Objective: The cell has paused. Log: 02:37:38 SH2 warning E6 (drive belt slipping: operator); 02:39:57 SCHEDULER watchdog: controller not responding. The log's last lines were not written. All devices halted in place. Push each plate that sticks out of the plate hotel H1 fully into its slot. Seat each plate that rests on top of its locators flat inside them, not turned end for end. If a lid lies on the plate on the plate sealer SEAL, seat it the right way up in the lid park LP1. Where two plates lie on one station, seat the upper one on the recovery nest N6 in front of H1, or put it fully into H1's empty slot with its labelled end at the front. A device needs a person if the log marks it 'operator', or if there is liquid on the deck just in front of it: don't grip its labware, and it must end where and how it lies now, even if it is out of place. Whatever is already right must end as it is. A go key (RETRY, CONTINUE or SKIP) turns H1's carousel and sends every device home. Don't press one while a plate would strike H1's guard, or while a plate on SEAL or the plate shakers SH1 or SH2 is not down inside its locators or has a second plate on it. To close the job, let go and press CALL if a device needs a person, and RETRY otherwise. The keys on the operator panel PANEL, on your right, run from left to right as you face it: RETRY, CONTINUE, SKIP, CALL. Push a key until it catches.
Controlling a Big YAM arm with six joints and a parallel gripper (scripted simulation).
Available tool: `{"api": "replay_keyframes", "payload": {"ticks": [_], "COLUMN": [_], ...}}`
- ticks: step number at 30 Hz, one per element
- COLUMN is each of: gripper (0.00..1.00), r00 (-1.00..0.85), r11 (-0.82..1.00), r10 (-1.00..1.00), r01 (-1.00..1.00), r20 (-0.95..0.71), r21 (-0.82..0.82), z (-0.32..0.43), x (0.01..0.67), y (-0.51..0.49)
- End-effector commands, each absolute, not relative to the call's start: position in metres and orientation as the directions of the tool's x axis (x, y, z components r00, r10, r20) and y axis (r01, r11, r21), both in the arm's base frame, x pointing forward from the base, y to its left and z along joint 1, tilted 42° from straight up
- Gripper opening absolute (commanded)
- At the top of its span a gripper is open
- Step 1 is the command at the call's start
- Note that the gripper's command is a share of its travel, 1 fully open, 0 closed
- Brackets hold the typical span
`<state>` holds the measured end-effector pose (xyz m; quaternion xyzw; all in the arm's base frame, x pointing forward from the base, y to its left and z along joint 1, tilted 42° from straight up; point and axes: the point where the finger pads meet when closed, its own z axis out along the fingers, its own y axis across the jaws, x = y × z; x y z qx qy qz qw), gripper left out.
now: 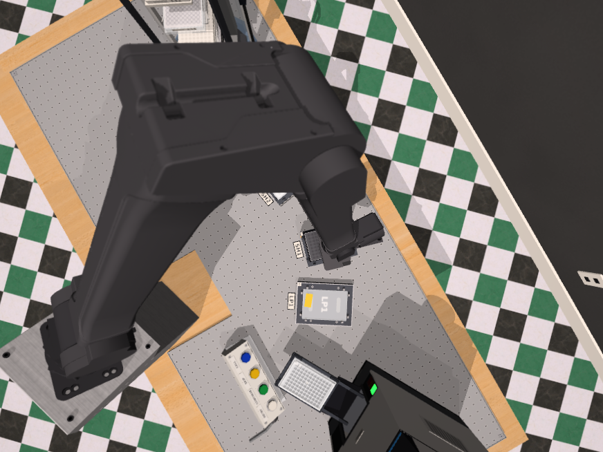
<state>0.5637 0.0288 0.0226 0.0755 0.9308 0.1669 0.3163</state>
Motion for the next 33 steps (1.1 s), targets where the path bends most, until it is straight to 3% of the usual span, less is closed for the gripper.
{"api": "replay_keyframes", "payload": {"ticks": [1, 33], "gripper": [0.84, 0.84], "r00": [-0.778, -0.779], "r11": [0.93, 0.934], "r10": [0.265, 0.251], "r01": [0.051, 0.04], "r20": [-0.569, -0.574], "r21": [0.363, 0.355], "z": [0.0344, 0.0389], "x": [0.5619, 0.5564], "y": [0.0185, 0.0159]}}
